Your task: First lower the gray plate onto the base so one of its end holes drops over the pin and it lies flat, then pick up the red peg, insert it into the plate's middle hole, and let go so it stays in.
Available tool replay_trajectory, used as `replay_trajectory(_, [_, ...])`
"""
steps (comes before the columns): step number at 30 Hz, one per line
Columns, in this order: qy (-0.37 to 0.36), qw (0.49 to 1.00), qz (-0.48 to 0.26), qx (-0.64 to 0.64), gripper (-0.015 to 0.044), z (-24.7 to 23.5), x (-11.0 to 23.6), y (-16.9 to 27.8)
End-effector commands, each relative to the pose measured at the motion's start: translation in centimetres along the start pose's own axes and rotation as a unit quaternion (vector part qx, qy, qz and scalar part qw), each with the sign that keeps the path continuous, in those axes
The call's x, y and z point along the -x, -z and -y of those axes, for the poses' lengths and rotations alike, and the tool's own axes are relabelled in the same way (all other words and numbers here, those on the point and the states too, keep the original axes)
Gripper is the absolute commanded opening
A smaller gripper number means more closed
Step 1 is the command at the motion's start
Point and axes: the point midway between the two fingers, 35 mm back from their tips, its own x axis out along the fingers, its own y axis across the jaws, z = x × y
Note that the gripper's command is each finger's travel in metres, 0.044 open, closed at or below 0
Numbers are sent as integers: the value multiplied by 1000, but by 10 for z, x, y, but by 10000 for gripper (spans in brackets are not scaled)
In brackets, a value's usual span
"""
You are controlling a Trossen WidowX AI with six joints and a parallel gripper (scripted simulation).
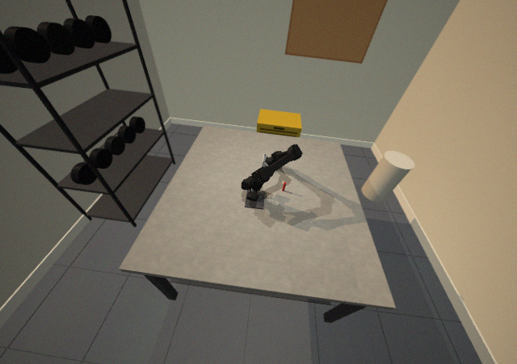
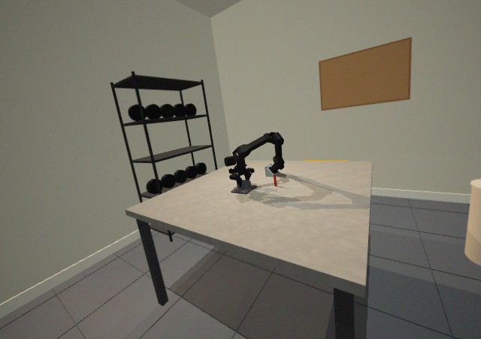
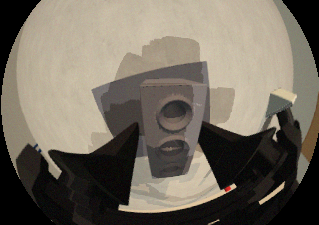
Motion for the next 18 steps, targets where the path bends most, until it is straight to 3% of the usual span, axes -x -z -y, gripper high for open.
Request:
replay_trajectory(1, [0,1000,0,1,394,0,0,0])
replay_trajectory(3, [0,1000,0,1,440,0,0,0])
replay_trajectory(8, [-1,1000,0,-1,440,-2,8,-1])
replay_trajectory(15, [-7,1000,-1,-23,440,-3,99,-2])
replay_trajectory(18, [-10,1000,-2,-27,440,-4,117,-1])
